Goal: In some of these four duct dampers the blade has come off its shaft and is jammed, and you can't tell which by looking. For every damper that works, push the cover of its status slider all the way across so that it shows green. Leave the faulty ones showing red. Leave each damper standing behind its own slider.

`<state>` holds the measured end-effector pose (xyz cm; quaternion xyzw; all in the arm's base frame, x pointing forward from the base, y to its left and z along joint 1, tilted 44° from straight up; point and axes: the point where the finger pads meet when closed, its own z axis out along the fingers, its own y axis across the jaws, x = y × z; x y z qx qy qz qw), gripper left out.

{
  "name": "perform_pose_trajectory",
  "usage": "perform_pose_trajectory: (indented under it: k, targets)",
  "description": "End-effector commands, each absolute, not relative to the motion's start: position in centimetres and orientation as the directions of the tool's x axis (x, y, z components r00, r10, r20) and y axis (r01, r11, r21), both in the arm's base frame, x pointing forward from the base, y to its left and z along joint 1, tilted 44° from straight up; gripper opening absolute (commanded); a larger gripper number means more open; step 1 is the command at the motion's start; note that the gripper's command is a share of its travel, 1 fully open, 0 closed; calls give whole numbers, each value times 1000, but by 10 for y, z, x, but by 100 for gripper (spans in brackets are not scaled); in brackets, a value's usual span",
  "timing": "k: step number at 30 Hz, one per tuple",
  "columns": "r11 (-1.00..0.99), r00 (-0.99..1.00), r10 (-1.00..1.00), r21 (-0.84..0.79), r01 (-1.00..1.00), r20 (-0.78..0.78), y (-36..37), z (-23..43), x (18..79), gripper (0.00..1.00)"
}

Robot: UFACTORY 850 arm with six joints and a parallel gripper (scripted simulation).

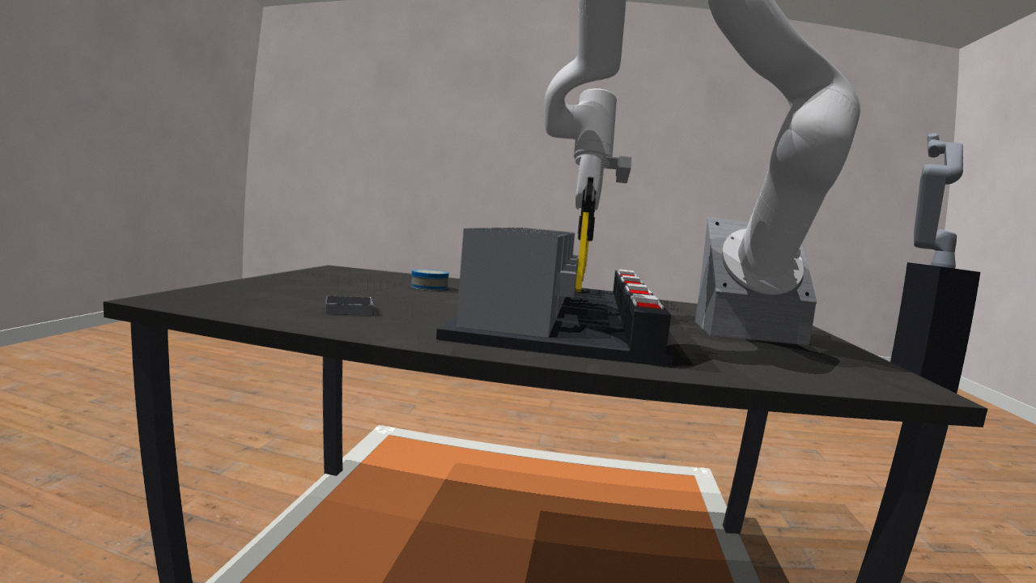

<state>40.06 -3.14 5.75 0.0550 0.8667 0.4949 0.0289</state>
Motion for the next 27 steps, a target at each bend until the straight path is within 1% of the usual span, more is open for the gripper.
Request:
perform_pose_trajectory:
  k: [1,7,8,27]
  targets:
    - [505,-992,125,861,66,3,-32,58,401,39]
    - [505,-992,125,861,66,3,-32,58,401,39]
    - [505,-992,125,861,66,3,-32,58,401,19]
    - [505,-992,125,861,66,3,-32,58,401,19]
